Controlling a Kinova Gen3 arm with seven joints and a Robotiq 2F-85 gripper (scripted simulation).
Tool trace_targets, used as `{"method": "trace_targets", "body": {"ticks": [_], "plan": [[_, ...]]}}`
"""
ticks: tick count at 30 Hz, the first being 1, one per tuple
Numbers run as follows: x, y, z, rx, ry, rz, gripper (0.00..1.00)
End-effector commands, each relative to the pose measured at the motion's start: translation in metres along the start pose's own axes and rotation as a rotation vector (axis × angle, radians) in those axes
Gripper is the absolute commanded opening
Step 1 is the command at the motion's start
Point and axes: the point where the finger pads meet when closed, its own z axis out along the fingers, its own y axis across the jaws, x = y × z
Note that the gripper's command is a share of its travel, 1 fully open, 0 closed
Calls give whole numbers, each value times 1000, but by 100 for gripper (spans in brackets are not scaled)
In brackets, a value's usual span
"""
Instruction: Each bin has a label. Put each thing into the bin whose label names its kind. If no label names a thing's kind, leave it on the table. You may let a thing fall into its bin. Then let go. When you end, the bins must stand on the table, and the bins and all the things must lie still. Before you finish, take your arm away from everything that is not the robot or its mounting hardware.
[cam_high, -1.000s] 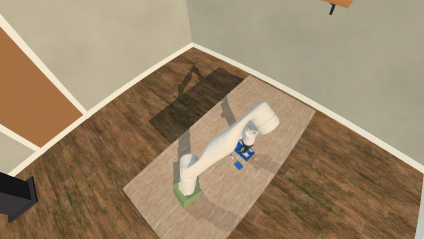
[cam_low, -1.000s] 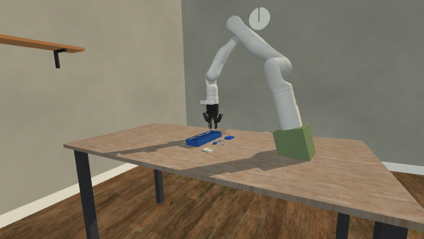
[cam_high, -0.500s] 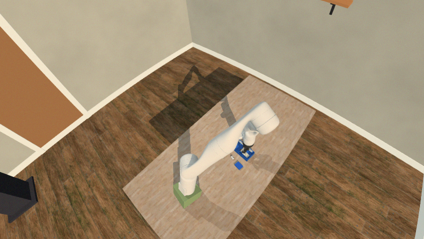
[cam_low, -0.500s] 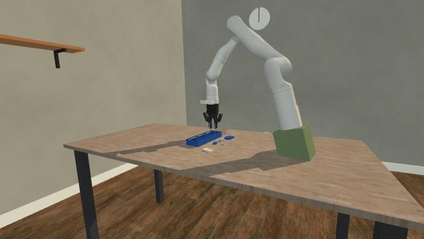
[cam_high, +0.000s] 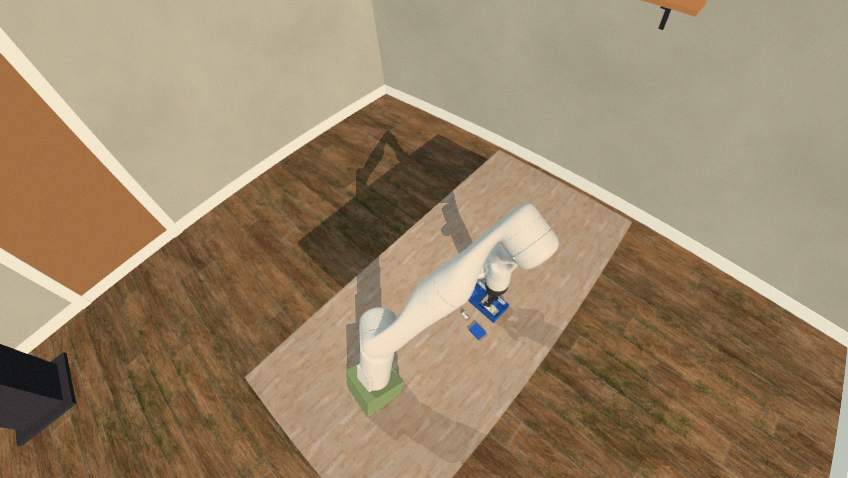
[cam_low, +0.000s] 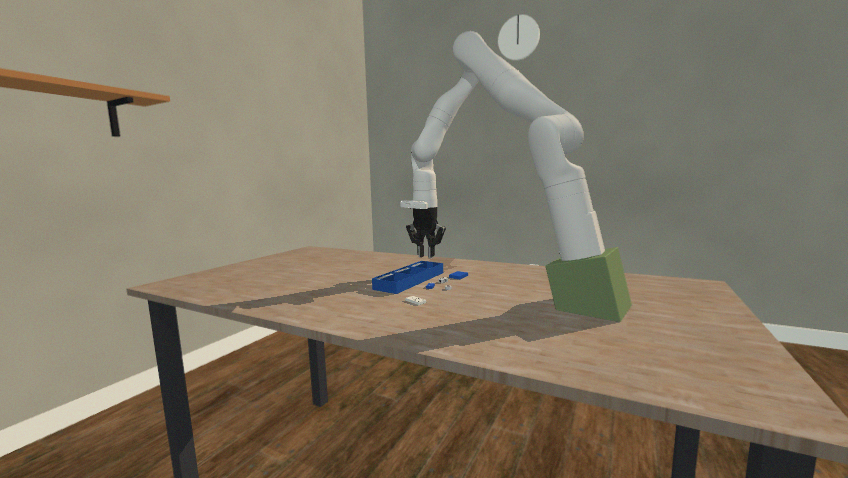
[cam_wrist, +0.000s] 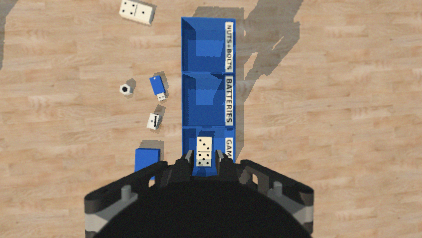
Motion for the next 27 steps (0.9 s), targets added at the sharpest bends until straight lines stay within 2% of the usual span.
{"method": "trace_targets", "body": {"ticks": [1,13,14,15,17,27], "plan": [[-1,0,-1,0,-3,1,32],[-3,-1,-1,0,-3,1,32],[8,-3,-3,-7,1,-70,41],[16,-7,-3,-7,2,-120,41],[16,-7,-3,-7,2,-120,41],[87,-45,-7,1,-6,-552,41]]}}
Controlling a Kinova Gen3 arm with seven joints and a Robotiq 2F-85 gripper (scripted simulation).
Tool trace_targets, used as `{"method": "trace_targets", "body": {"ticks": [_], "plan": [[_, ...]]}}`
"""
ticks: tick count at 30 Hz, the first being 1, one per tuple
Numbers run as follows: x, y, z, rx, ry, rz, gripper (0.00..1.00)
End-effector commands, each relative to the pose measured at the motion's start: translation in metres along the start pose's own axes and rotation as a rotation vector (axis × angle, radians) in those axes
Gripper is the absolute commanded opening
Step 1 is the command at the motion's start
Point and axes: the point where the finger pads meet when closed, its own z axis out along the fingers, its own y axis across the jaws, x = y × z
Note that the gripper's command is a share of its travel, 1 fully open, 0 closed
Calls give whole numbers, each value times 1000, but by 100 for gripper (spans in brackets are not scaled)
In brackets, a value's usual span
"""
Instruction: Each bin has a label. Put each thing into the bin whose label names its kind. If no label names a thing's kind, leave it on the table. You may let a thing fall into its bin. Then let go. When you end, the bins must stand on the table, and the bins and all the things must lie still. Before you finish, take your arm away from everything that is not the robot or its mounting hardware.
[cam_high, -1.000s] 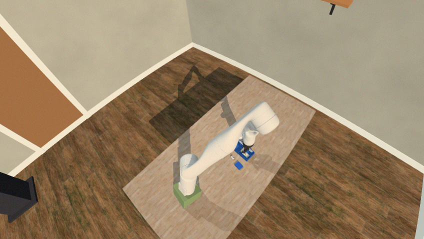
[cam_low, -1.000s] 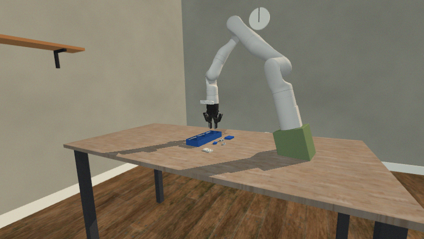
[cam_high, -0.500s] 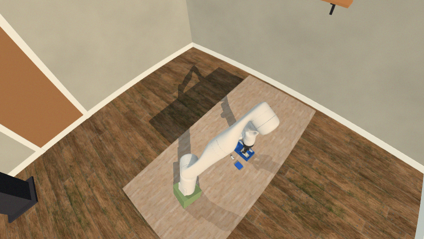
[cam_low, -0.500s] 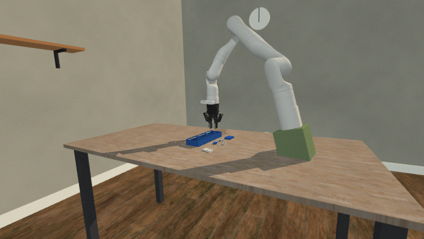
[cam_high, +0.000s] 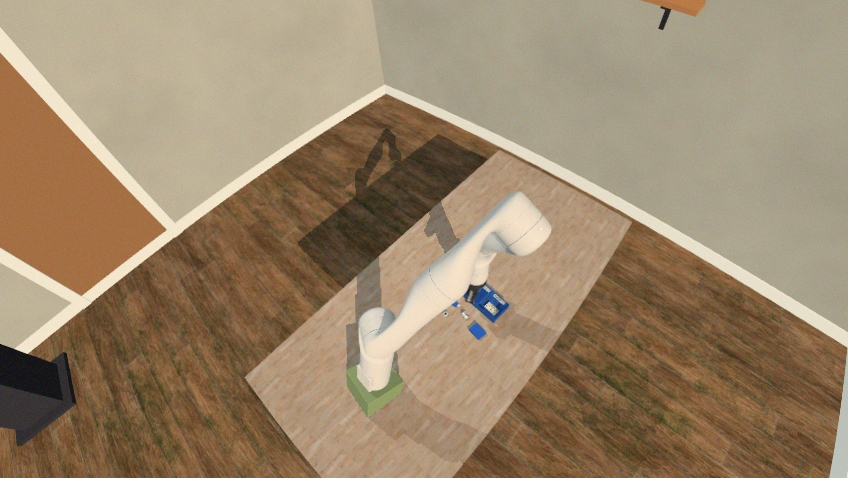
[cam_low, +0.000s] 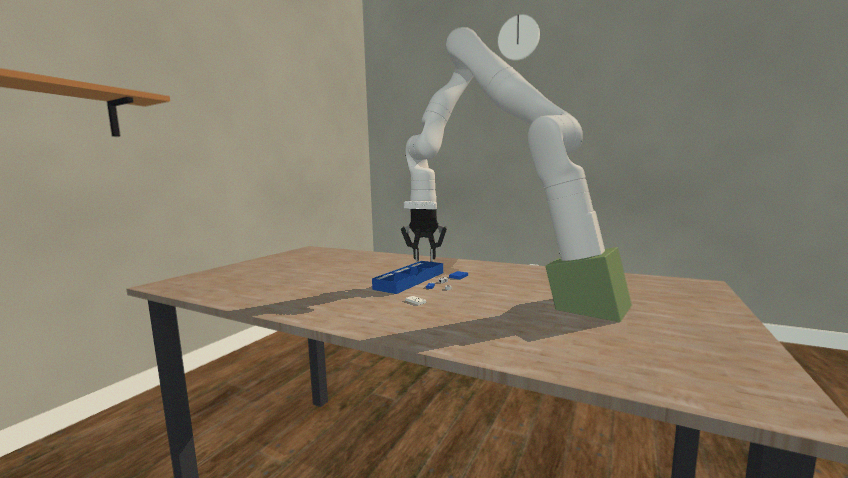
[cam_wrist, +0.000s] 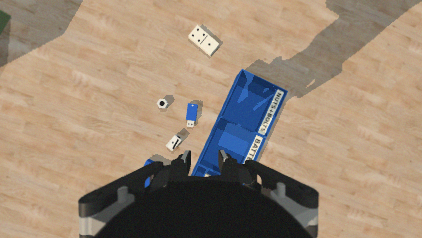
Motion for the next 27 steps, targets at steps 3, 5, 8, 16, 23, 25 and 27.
{"method": "trace_targets", "body": {"ticks": [3,5,8,16,23,25,27], "plan": [[53,0,-4,0,-5,-234,41],[70,-1,-4,1,-2,-312,41],[78,-1,-4,1,-2,-408,41],[145,-2,-8,-3,-7,-699,41],[196,-2,-10,4,-3,-888,41],[197,-2,-10,4,-3,-888,41],[199,-2,-10,4,-3,-875,41]]}}
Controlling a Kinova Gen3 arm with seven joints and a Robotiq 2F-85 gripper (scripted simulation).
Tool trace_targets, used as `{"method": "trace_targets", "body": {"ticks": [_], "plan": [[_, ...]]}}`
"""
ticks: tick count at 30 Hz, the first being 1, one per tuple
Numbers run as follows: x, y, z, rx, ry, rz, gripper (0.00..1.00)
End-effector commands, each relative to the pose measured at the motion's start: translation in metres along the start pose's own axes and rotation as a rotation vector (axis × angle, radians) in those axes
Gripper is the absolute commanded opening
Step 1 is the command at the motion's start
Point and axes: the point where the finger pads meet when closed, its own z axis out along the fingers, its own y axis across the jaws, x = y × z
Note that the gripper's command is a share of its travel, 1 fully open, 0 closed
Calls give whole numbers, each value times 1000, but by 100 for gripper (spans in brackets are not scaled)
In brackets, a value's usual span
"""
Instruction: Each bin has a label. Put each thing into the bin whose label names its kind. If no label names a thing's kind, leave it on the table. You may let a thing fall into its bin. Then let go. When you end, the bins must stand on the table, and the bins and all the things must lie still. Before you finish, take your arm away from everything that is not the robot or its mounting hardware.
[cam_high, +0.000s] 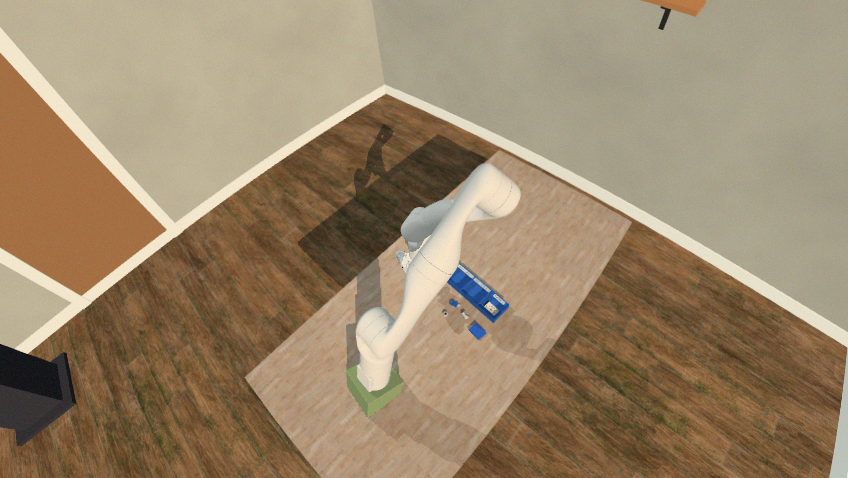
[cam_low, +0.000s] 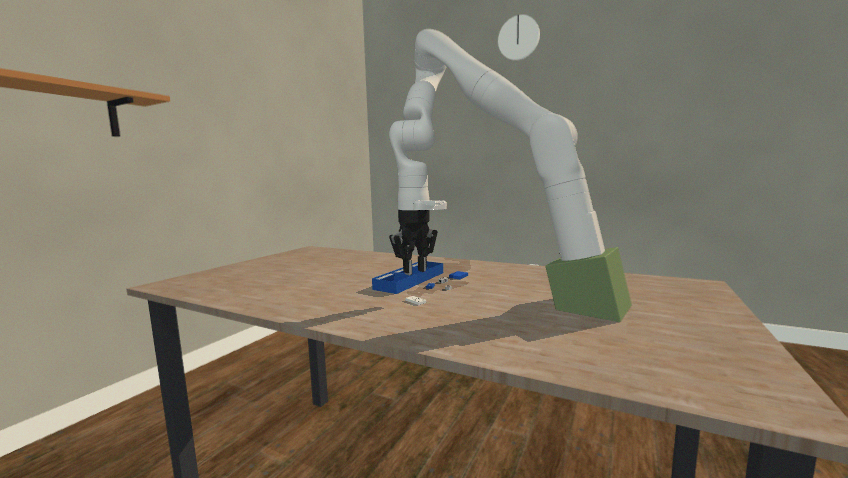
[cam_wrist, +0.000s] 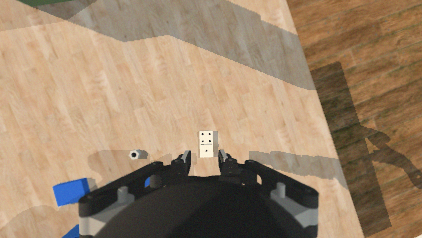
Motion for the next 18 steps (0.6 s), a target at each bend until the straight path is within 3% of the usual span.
{"method": "trace_targets", "body": {"ticks": [1,18], "plan": [[7,9,1,3,4,-13,41],[4,5,1,-2,7,-24,41]]}}
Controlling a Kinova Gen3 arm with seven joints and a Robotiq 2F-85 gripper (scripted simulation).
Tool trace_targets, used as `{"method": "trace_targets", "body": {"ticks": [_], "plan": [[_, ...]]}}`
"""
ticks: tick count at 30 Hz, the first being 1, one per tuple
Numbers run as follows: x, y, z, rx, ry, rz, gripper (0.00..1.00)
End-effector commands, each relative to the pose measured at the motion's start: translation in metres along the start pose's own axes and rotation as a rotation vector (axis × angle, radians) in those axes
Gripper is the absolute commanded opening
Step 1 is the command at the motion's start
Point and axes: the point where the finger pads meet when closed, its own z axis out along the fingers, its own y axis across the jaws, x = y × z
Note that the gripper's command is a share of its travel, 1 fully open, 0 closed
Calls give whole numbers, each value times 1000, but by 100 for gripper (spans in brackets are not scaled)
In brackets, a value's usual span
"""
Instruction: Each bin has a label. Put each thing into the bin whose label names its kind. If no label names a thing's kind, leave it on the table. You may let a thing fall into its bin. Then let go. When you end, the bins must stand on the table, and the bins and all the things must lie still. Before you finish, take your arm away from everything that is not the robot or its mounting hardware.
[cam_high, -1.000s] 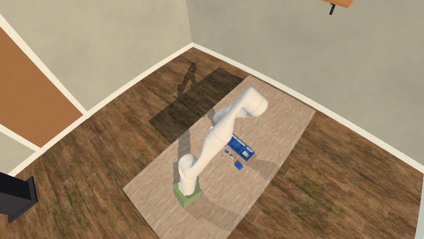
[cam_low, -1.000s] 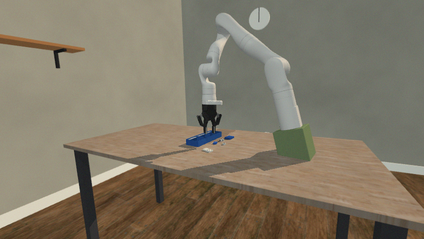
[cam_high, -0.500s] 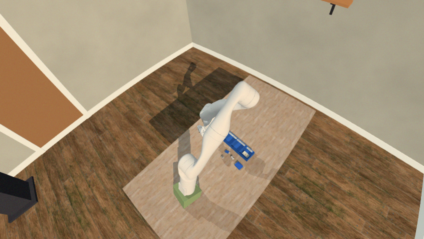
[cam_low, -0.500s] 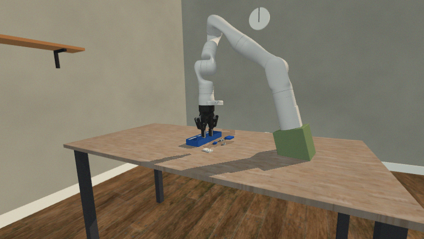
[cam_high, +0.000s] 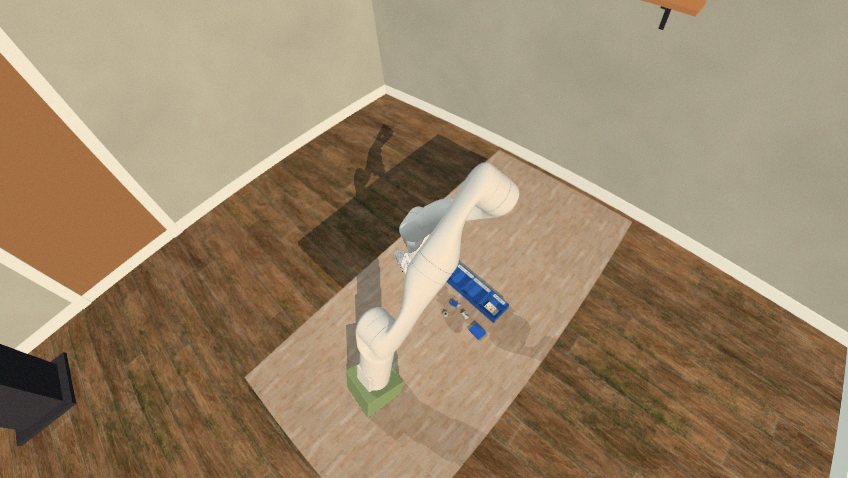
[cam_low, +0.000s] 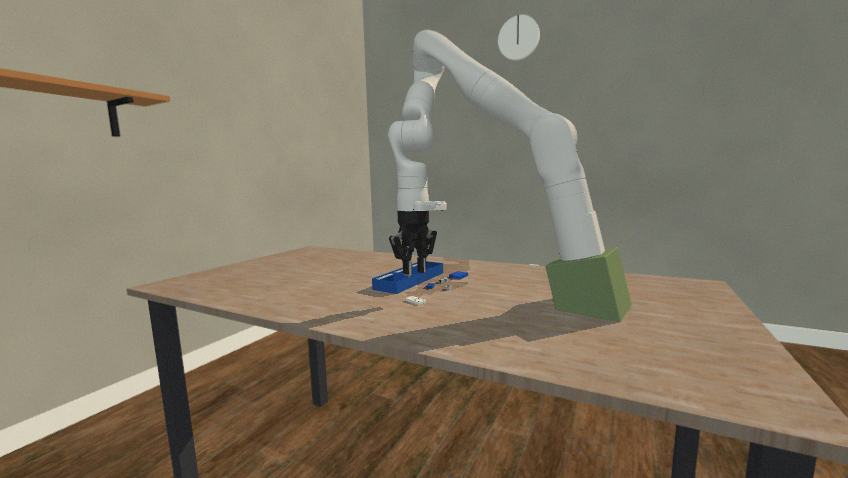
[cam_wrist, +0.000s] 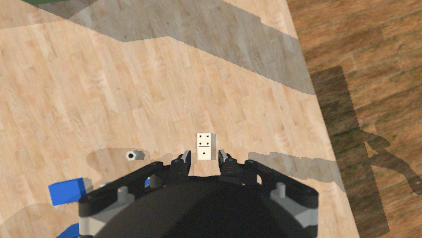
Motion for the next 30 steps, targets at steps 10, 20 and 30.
{"method": "trace_targets", "body": {"ticks": [10,20,30], "plan": [[-2,-1,0,-1,0,1,41],[1,0,25,-5,4,3,41],[2,-3,56,4,-4,3,41]]}}
